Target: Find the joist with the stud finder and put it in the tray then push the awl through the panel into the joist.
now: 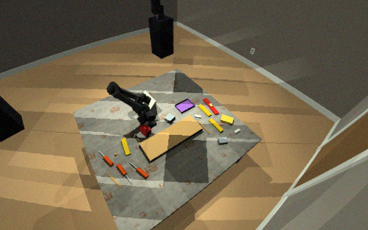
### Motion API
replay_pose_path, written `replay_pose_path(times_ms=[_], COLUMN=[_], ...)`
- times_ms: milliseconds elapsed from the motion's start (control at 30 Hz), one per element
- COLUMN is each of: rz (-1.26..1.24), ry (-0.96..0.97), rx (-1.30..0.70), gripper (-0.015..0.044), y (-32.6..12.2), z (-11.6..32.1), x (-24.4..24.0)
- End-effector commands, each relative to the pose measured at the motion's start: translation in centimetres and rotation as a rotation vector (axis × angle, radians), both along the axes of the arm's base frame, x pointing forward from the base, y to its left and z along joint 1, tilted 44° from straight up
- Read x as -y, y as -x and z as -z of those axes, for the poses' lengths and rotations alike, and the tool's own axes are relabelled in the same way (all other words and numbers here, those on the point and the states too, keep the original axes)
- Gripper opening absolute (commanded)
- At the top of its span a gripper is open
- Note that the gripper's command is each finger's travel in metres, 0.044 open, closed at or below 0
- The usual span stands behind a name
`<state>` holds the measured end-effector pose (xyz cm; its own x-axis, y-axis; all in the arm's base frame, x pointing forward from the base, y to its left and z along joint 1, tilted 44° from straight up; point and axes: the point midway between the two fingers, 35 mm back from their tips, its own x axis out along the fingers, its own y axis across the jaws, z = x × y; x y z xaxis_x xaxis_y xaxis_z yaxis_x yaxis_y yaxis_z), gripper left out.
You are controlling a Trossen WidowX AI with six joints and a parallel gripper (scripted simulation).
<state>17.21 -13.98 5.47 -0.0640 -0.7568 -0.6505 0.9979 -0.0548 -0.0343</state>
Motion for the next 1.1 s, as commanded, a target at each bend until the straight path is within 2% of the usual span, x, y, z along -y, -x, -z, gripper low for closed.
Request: replay_pose_path(times_ms=[0, 1067], rz=[0.001, 0.002], ry=[0.006, 0.005], rx=[0.0, -0.001], gripper=[0.044, 0.044], y=[0.3, 0.6], z=[-0.2, 3.0], x=[0.3, 3.4])
